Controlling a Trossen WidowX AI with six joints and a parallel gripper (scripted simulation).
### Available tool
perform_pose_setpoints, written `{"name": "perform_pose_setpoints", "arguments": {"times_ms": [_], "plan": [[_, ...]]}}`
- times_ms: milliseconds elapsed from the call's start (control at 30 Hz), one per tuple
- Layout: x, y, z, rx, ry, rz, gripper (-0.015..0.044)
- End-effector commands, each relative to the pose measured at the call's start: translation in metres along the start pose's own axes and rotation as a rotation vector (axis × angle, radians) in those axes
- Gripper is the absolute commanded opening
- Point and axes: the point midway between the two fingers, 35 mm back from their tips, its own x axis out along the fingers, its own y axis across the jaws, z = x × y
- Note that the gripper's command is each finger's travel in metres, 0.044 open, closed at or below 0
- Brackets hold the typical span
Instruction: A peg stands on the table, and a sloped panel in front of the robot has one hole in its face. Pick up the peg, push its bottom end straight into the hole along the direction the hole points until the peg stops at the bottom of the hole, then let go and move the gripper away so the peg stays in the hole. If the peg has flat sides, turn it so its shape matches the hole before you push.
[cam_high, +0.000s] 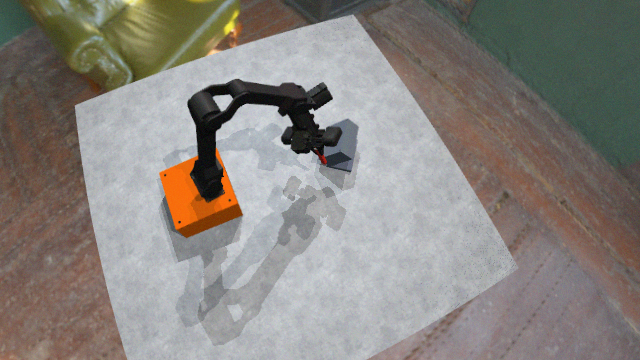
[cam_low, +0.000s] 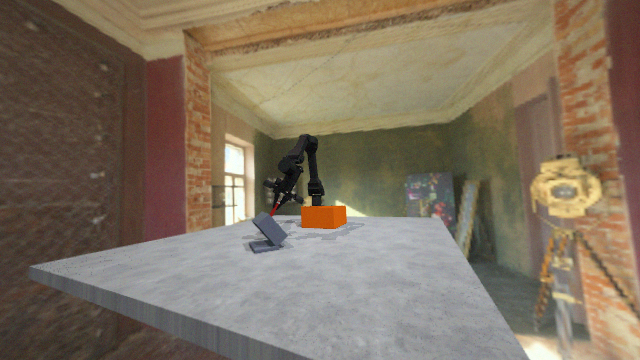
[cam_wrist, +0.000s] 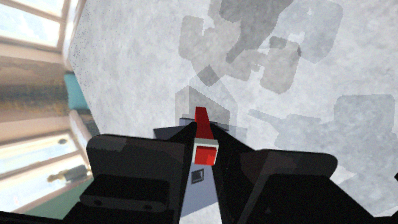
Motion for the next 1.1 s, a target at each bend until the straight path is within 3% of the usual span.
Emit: {"name": "perform_pose_setpoints", "arguments": {"times_ms": [0,1067], "plan": [[-0.003,-0.003,-0.003,-0.003,0.002,0.022,0.0000],[-0.027,-0.025,-0.030,-0.034,0.057,0.160,0.0000]]}}
